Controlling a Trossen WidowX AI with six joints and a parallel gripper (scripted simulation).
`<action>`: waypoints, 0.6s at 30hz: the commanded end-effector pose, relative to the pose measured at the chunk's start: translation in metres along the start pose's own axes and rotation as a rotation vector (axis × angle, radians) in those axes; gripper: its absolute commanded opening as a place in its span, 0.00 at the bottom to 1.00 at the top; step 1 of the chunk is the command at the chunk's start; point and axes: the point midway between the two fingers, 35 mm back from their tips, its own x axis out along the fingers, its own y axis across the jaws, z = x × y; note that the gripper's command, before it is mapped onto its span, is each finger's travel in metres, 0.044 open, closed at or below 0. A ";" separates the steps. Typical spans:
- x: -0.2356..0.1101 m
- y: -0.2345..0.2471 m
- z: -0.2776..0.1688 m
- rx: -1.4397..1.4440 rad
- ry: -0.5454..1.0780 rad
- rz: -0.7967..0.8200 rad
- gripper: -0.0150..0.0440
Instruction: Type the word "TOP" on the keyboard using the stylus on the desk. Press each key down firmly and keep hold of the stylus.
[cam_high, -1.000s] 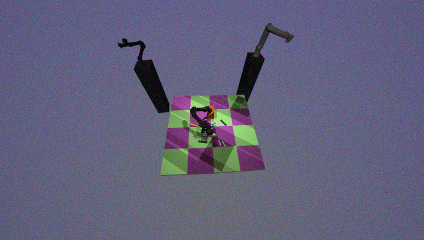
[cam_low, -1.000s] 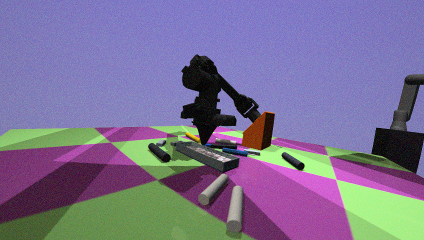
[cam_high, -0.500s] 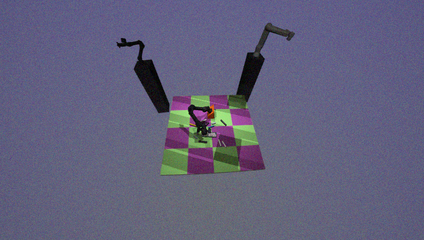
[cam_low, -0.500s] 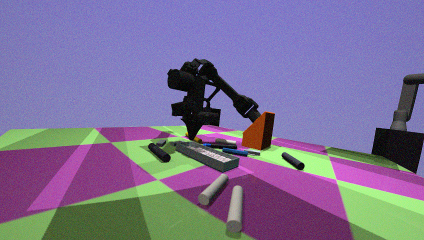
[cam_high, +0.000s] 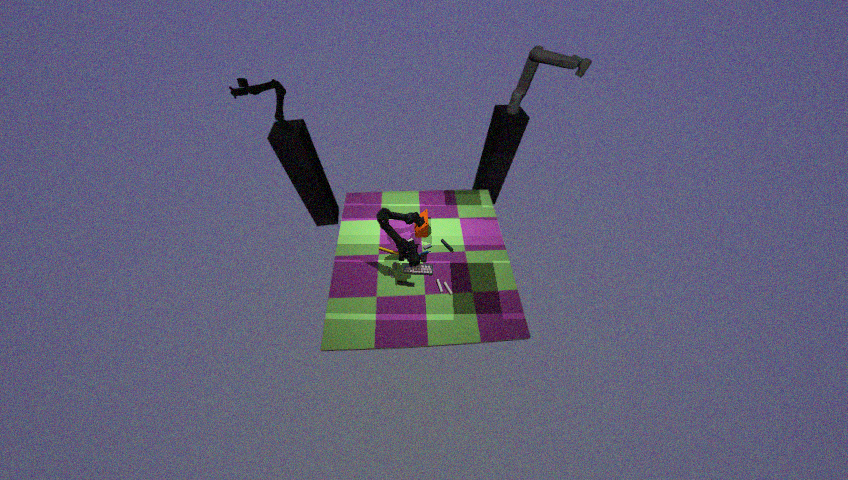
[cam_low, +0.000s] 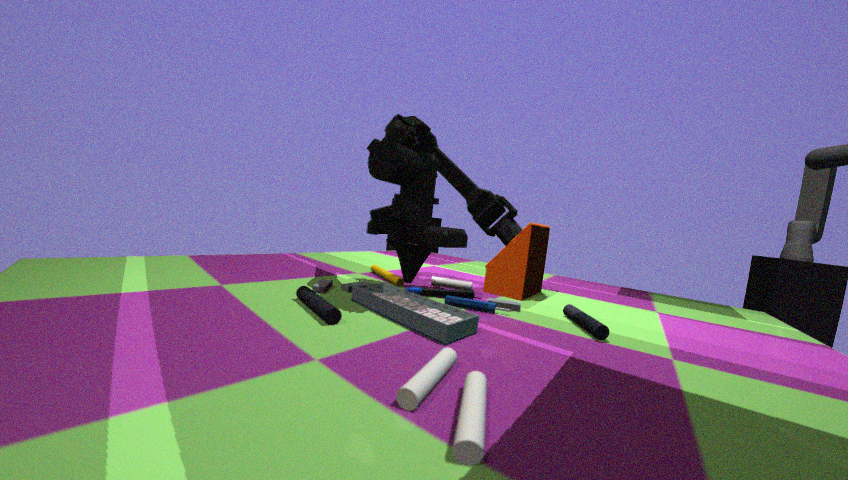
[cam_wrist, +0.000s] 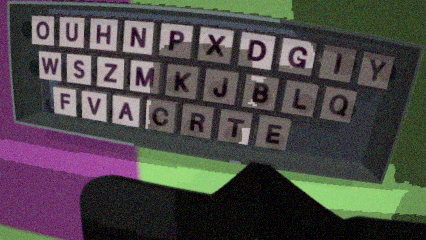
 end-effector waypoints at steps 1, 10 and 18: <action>0.000 0.031 0.002 -0.005 0.001 0.007 0.25; 0.000 0.079 -0.001 -0.003 0.001 0.006 0.25; -0.038 0.080 0.000 -0.004 0.001 0.010 0.25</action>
